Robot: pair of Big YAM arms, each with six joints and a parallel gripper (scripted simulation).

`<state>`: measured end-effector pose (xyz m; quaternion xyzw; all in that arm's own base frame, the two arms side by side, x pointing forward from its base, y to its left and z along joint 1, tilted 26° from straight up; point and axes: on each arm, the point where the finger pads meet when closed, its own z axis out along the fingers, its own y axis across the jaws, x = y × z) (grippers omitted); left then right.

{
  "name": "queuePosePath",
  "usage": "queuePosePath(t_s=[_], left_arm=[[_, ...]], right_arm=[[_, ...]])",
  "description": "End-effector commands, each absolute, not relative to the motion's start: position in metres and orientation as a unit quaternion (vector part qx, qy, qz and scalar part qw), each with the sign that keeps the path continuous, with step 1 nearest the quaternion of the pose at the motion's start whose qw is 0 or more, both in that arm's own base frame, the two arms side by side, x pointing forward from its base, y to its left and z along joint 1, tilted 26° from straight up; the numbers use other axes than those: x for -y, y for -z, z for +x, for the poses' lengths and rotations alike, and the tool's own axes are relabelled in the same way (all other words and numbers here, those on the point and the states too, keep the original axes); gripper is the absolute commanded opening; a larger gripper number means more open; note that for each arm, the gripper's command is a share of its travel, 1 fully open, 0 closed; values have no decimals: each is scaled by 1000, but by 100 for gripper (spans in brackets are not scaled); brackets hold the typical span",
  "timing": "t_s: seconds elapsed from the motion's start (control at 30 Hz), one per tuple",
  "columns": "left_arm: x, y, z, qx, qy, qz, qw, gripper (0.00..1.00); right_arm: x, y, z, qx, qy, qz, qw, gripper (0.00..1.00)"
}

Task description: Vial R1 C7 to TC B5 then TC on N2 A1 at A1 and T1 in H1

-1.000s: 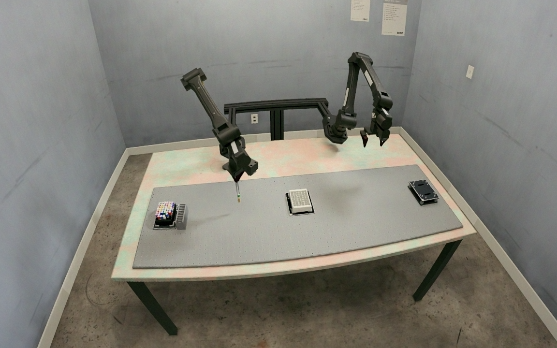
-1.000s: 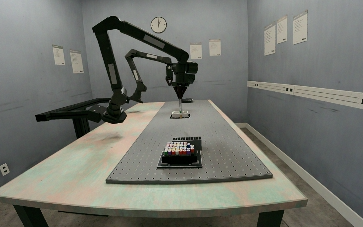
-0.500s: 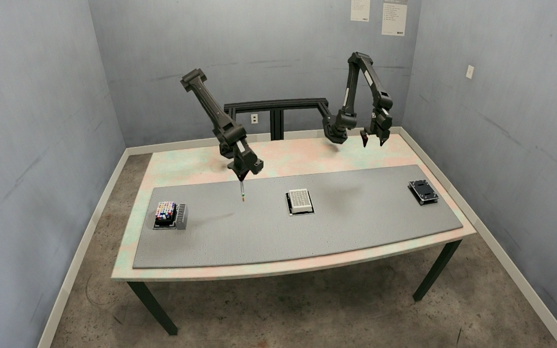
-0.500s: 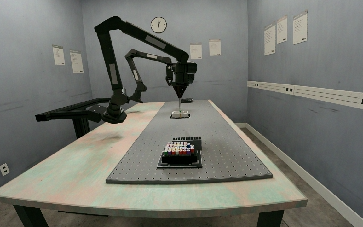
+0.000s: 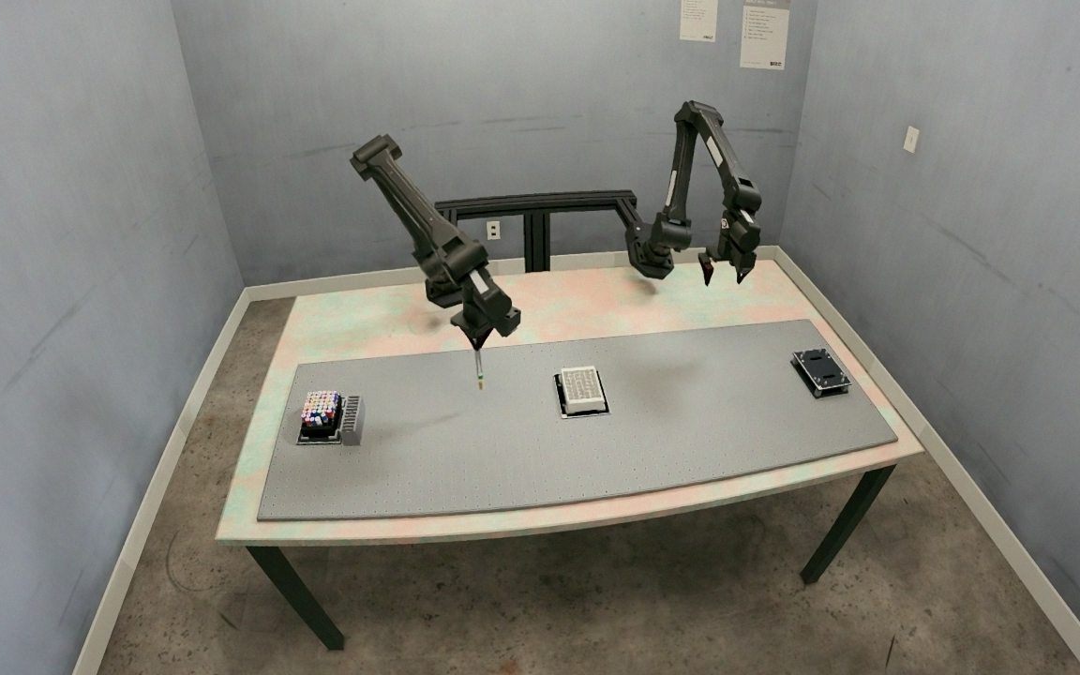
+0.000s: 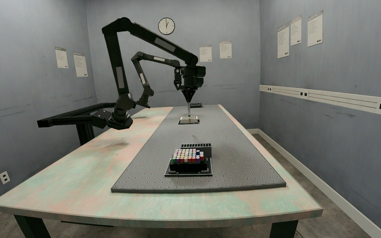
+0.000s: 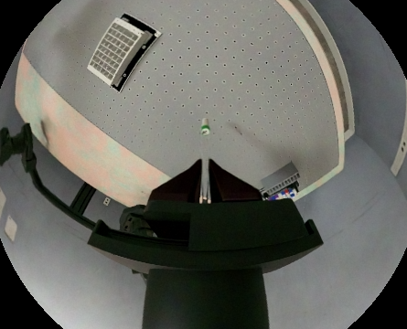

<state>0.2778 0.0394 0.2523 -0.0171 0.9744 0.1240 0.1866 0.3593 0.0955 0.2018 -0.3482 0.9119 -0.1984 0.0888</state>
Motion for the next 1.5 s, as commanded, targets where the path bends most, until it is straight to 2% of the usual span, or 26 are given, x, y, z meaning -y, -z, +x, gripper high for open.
queuePosePath(t_s=[0.0,1.47], left_arm=[[-40,-268,282,-971,-123,-13,205,100],[-40,-268,282,-971,-123,-13,205,100]], right_arm=[[-112,-217,371,-913,198,-342,106,9],[-176,-201,369,-913,195,-342,109,9]])
